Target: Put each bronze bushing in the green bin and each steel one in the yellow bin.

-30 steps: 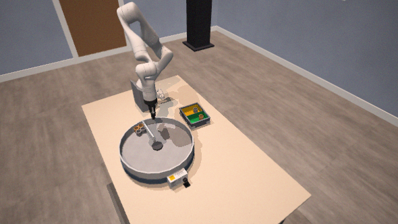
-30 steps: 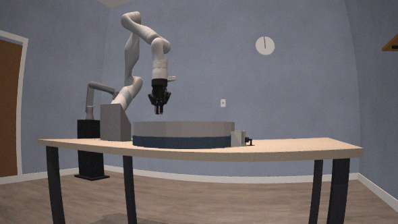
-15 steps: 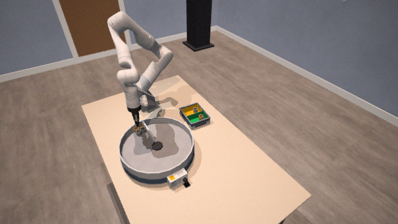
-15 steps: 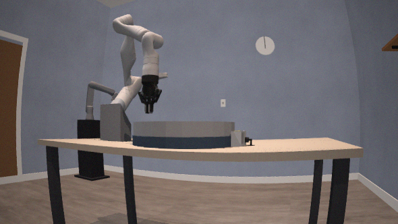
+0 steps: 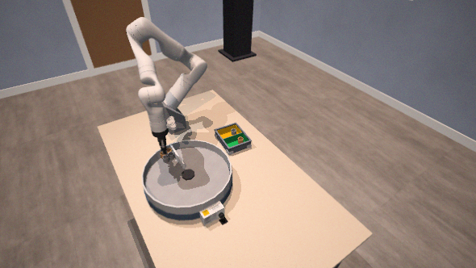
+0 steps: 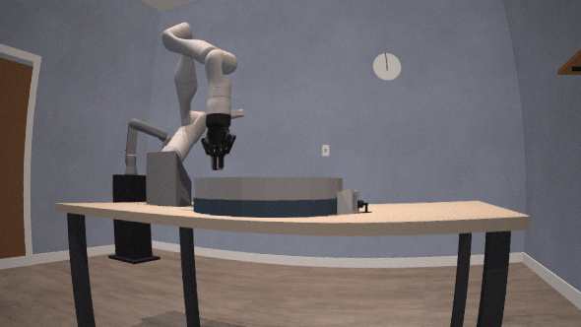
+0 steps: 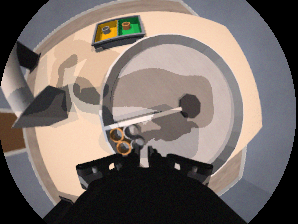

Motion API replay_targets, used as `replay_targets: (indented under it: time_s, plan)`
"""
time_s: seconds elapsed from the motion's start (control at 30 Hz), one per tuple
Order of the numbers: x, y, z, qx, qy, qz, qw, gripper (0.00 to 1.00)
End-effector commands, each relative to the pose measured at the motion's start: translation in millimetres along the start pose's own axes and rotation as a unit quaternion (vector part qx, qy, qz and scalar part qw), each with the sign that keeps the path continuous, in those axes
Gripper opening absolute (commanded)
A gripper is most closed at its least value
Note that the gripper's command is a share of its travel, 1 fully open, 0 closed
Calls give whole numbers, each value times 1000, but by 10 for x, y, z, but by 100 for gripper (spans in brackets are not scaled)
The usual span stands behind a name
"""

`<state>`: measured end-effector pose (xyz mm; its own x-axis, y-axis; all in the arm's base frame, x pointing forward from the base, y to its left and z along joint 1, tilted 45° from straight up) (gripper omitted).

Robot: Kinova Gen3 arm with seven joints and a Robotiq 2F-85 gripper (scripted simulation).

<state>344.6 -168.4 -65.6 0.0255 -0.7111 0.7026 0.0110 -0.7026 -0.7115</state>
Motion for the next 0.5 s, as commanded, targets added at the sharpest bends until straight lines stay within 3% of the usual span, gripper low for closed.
replay_targets:
  time_s: [0.0, 0.47]
  plan:
    - [-52, 0, 1, -1, -1, 0, 1000, 14]
    - [-317, 9, -5, 2, -1, 0, 1000, 14]
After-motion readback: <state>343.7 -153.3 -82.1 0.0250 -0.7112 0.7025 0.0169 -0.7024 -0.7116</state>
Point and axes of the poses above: the point where the finger pads meet when closed, its own x axis back along the fingers, its own z axis across the jaws, y = z × x, the point moved 9 cm from there along x, back along the fingers, and after that the axes turned 15 degrees about x, right-handed, at the moved point
